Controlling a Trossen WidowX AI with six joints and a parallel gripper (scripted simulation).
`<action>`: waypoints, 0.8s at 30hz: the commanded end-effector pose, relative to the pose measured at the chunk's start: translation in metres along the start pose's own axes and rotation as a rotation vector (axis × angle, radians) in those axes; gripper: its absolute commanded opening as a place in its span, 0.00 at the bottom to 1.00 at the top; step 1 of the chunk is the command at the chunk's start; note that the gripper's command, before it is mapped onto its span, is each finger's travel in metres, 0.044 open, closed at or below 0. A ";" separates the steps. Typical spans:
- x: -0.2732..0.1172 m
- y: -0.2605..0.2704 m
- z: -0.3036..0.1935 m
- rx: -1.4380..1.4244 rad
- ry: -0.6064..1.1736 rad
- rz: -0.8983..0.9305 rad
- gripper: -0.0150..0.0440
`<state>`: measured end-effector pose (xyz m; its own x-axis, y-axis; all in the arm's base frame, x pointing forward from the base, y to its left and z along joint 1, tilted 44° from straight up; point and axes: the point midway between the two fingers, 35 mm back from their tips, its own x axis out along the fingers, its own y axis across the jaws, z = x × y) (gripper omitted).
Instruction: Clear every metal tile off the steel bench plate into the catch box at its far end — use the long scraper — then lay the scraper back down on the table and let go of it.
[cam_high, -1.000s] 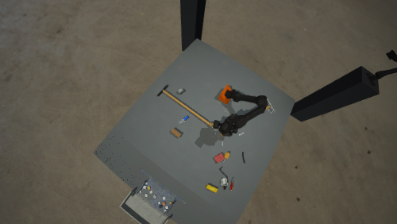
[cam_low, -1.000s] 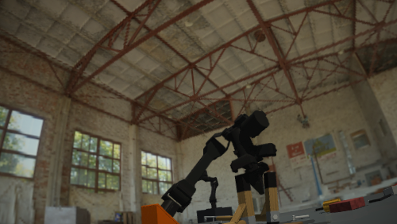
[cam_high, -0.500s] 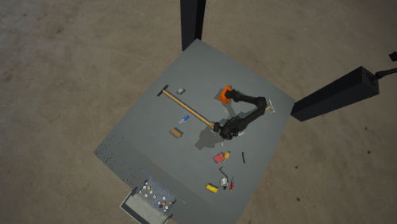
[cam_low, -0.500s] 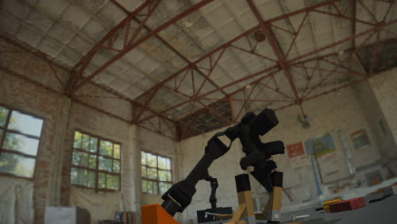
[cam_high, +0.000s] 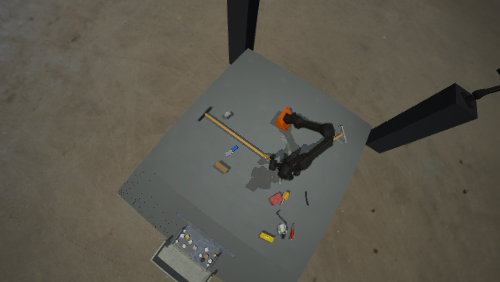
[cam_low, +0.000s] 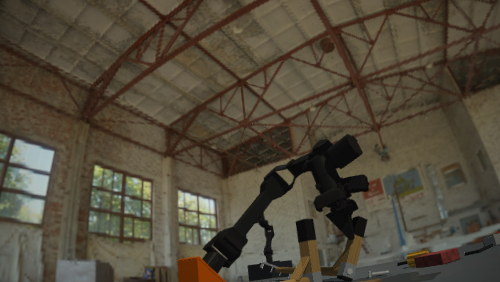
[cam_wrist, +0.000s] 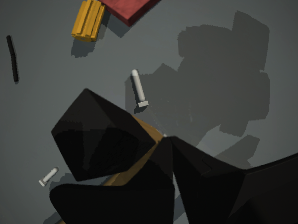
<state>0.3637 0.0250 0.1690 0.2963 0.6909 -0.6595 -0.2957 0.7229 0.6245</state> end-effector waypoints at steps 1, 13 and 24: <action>0.000 0.002 0.007 -0.001 -0.003 -0.003 0.25; 0.004 0.009 0.025 -0.002 -0.004 -0.003 0.25; 0.009 0.017 0.041 -0.003 -0.005 -0.002 0.25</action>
<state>0.3948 0.0417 0.1881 0.2994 0.6900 -0.6590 -0.2979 0.7238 0.6224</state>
